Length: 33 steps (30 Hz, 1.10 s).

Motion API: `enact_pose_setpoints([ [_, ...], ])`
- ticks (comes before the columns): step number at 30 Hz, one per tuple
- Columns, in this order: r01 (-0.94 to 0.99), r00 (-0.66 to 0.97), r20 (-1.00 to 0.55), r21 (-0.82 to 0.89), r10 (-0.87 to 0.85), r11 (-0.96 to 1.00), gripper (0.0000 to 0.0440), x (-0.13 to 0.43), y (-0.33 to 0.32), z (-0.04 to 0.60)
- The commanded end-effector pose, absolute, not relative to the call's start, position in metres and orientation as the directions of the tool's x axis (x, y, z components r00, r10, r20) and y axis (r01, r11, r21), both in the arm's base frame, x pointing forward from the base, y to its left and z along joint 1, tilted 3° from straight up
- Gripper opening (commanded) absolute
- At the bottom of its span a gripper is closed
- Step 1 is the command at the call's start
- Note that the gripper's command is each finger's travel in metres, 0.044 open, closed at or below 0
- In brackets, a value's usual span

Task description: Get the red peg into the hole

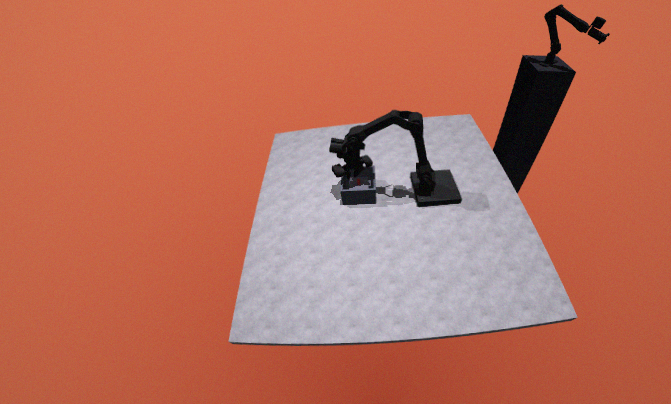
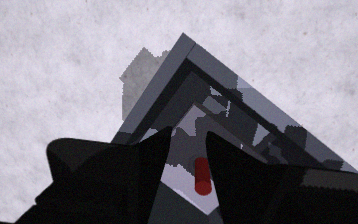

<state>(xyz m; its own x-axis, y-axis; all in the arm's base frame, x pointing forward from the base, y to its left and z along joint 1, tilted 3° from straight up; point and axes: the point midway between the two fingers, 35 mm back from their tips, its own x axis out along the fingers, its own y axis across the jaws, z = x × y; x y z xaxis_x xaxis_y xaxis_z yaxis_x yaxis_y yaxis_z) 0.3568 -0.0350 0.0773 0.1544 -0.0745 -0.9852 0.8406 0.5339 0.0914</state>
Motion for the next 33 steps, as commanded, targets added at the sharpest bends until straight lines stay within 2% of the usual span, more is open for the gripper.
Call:
enact_pose_setpoints([
  [1, 0.839, 0.147, -0.987, 0.087, -0.069, 0.538, 0.0144, 0.362, -0.039, 0.077],
  [19, 0.850, 0.097, -0.994, 0.055, -0.053, 0.525, 0.0102, 0.380, -0.073, 0.077],
  [33, 0.863, 0.072, -0.993, 0.017, -0.091, 0.505, 0.0089, 0.383, -0.117, 0.081],
])
